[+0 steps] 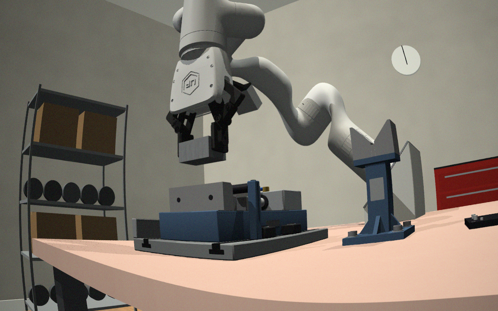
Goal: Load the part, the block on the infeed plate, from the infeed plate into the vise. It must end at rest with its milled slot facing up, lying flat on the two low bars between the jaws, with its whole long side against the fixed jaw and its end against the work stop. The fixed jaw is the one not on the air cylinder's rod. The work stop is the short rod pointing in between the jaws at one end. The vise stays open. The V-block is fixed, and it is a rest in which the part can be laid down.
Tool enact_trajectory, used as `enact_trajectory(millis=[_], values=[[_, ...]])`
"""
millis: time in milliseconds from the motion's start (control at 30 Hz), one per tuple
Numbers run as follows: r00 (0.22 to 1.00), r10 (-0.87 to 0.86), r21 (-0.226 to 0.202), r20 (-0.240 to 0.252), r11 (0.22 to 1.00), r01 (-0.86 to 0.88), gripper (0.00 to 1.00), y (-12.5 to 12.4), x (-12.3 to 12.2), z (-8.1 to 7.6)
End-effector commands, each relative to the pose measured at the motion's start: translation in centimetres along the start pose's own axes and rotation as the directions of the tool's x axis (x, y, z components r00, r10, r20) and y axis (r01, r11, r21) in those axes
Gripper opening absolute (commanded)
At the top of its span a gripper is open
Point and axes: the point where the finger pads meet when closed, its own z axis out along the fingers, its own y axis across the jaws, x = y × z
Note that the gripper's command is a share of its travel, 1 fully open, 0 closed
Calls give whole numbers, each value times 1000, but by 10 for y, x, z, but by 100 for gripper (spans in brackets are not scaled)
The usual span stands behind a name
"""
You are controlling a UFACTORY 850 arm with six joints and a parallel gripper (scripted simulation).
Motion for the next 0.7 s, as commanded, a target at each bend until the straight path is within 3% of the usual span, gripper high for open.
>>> enact_trajectory(millis=[0,667], values=[[1000,1,0,2,1000,-1,0,0,-1,3],[1000,1,0,2,1000,-1,0,0,-1,10]])
